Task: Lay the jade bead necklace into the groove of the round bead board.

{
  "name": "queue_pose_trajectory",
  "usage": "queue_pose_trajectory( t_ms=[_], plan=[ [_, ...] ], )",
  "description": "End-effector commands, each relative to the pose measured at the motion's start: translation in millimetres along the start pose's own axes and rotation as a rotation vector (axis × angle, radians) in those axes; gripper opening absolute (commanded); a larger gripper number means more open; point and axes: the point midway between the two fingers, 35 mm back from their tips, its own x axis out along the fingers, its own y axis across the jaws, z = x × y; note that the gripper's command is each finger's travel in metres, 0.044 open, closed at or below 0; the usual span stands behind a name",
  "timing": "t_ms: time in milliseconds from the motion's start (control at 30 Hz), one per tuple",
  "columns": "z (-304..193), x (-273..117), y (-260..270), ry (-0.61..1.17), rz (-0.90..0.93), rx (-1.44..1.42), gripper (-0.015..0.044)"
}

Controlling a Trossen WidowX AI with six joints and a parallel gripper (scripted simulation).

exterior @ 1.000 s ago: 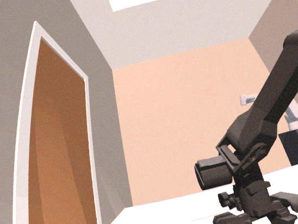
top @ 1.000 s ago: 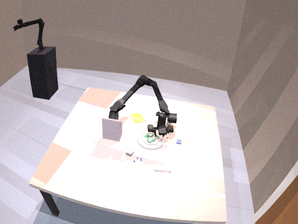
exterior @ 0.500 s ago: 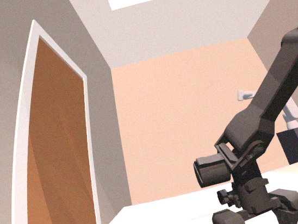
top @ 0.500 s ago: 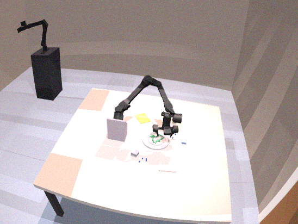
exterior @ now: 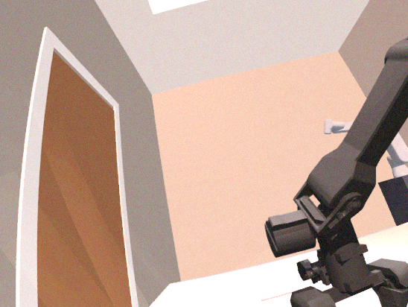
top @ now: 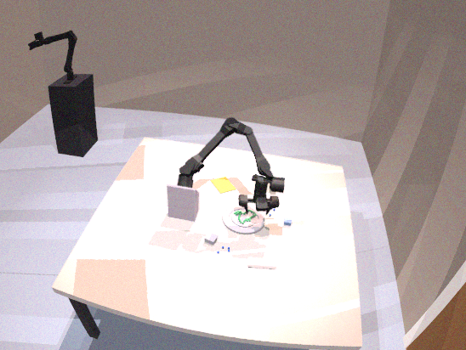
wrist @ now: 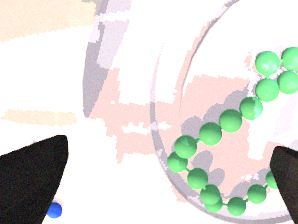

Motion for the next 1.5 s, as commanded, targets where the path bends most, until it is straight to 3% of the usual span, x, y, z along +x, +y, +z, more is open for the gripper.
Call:
queue_pose_trajectory(
  t_ms=[0, 333, 1467],
  plan=[
    [-1.3, -2.3, -0.3, 0.001, 0.000, -0.057, 0.0387],
    [-15.2, -32.0, -12.7, 0.000, 0.000, -0.841, 0.0125],
    [-15.8, 0.6, -11.7, 0.000, 0.003, -0.857, 0.0120]
  ],
)
